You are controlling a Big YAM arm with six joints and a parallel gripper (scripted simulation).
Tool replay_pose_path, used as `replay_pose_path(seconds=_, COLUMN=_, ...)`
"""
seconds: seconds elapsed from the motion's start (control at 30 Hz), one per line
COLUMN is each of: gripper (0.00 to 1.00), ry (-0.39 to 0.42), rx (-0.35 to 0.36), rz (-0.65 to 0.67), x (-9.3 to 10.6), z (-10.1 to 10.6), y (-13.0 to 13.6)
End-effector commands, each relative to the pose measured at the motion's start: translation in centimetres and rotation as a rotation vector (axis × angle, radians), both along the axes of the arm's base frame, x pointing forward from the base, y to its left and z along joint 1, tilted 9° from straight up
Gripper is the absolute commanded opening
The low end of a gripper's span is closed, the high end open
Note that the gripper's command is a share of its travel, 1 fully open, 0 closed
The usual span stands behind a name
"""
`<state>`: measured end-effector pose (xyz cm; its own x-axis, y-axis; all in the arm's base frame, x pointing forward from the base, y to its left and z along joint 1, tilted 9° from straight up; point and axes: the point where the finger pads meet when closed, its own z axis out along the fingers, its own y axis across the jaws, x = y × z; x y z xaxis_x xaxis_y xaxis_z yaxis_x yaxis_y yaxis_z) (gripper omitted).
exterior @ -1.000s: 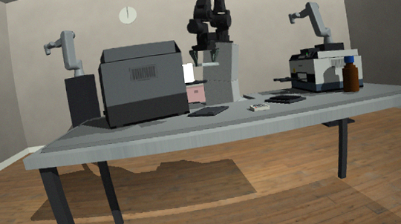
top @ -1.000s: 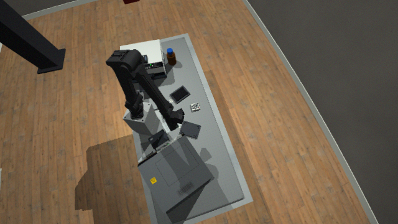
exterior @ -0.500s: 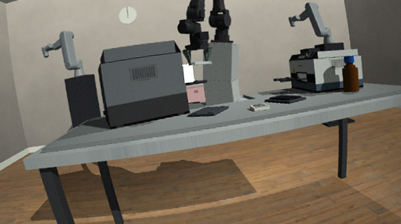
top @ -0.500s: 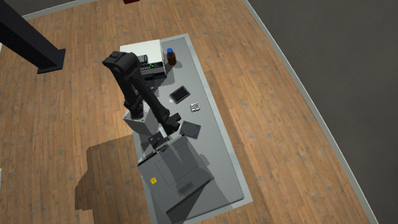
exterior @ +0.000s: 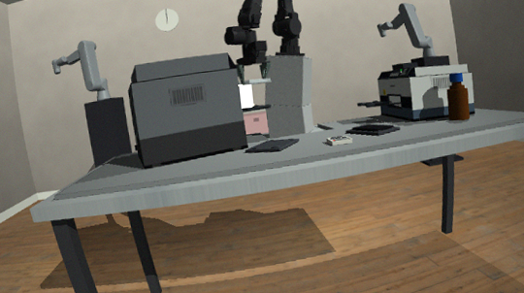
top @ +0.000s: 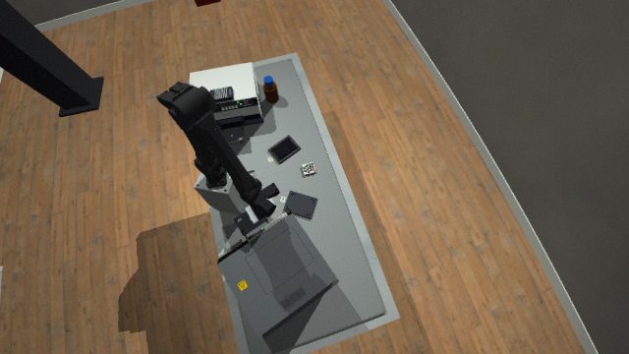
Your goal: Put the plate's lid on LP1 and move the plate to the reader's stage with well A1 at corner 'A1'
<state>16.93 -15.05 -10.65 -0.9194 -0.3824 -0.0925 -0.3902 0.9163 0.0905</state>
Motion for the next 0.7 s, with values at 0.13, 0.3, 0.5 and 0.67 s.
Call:
replay_pose_path(seconds=0.13, gripper=0.86, ry=-0.002, rx=0.003, rz=0.034, x=-1.5, z=0.1, y=-0.7)
replay_pose_path(seconds=0.3, gripper=0.86, ry=-0.024, rx=0.006, rz=0.042, x=-2.7, z=0.5, y=-1.5)
replay_pose_path(seconds=0.5, gripper=0.86, ry=-0.04, rx=0.005, rz=0.067, x=-4.1, z=0.6, y=-2.2)
replay_pose_path(seconds=0.67, gripper=0.86, ry=-0.049, rx=0.015, rz=0.083, x=-4.8, z=0.4, y=-2.1)
